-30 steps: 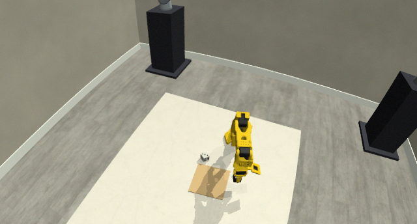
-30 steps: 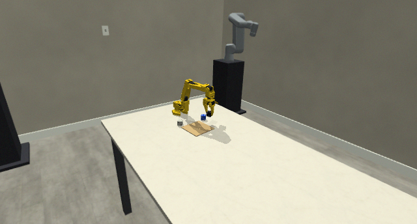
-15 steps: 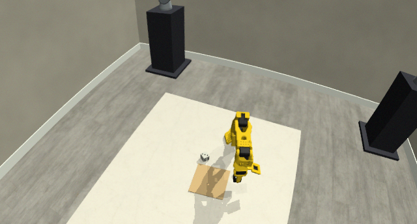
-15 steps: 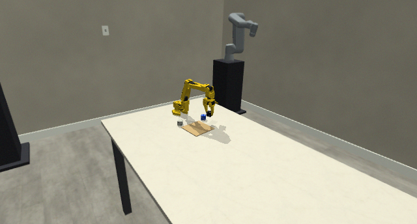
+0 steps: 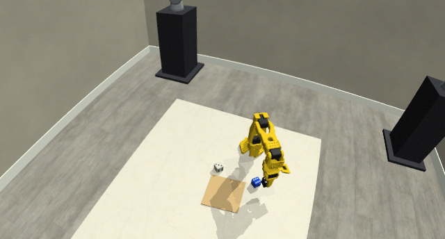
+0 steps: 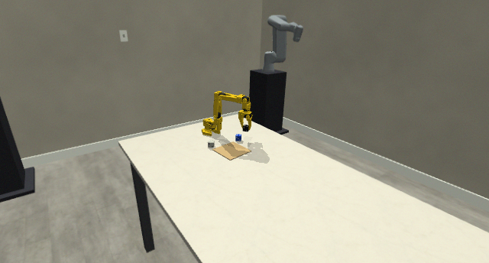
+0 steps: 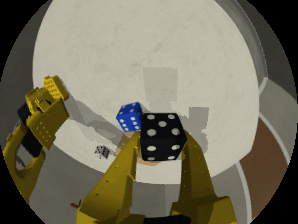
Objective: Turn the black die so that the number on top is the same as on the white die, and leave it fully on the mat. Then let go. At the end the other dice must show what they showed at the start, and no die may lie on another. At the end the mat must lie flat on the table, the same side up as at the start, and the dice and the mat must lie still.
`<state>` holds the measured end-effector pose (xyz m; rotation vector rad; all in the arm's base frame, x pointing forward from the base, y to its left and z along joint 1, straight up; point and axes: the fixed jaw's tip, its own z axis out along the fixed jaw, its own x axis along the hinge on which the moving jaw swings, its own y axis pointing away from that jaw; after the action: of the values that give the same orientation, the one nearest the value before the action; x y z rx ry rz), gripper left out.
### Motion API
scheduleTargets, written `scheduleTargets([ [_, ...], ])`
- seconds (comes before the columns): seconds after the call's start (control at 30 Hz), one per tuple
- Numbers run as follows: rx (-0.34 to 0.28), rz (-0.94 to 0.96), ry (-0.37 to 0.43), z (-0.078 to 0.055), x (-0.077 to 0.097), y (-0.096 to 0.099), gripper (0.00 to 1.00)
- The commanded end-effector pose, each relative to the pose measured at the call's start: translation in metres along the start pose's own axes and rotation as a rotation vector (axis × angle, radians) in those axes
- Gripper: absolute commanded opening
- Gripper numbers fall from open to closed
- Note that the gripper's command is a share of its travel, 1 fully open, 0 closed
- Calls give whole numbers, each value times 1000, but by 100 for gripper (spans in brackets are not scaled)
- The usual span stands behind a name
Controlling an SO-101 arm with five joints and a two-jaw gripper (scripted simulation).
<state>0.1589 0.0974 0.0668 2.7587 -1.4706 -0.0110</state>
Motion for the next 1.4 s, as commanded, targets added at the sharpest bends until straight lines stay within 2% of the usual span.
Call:
scheduleTargets([
  [0.0, 98, -90, -2, -11, -20, 8, 0],
  [0.17, 98, -250, -8, -4, -45, 34, 0],
  [0.37, 97, -340, -12, 2, -55, 49, 0],
  [1.37, 88, -336, -11, 5, -56, 51, 0],
])
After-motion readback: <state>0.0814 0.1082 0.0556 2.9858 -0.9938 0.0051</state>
